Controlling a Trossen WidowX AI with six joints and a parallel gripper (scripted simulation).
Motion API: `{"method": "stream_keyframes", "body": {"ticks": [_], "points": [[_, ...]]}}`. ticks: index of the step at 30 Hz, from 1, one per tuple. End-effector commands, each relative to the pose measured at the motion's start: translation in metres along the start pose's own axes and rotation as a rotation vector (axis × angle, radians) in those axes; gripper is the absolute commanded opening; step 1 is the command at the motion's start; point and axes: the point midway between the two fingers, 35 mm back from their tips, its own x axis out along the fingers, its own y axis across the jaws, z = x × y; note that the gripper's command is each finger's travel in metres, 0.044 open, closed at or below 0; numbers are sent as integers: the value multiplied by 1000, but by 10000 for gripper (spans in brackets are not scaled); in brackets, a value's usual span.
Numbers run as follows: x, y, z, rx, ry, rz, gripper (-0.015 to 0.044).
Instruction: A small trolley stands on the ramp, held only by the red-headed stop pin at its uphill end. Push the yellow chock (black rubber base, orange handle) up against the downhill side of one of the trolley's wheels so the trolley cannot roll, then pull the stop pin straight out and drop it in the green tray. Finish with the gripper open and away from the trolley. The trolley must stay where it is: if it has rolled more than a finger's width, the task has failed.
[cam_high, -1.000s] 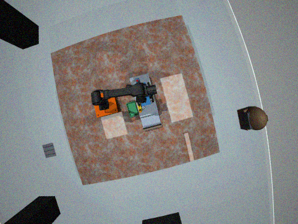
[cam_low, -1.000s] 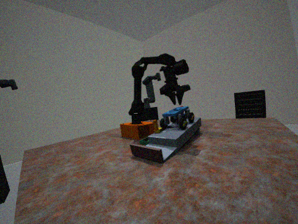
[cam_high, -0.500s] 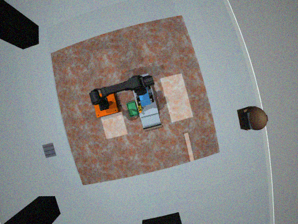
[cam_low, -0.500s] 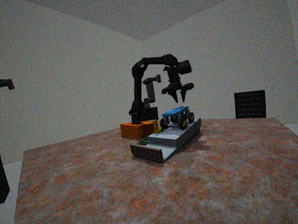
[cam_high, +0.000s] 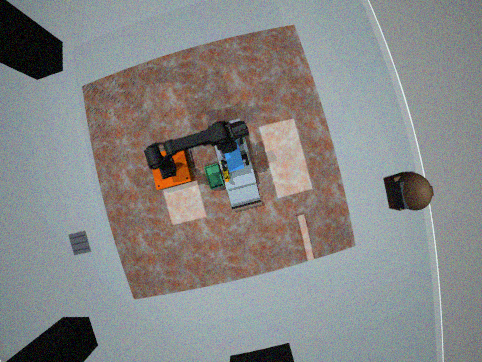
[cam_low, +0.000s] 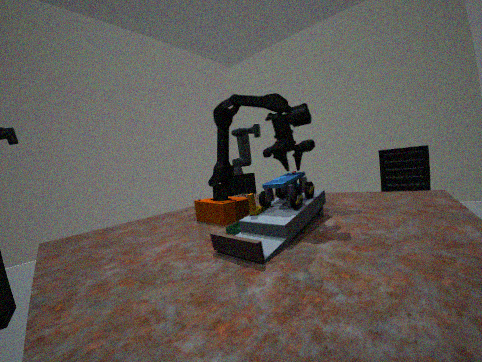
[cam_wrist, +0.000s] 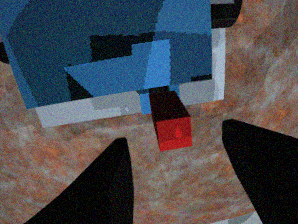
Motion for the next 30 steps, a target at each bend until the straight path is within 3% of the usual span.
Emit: {"method": "stream_keyframes", "body": {"ticks": [1,30], "points": [[5,0,0,3,1,-1,190],[44,0,0,3,2,-1,190]]}}
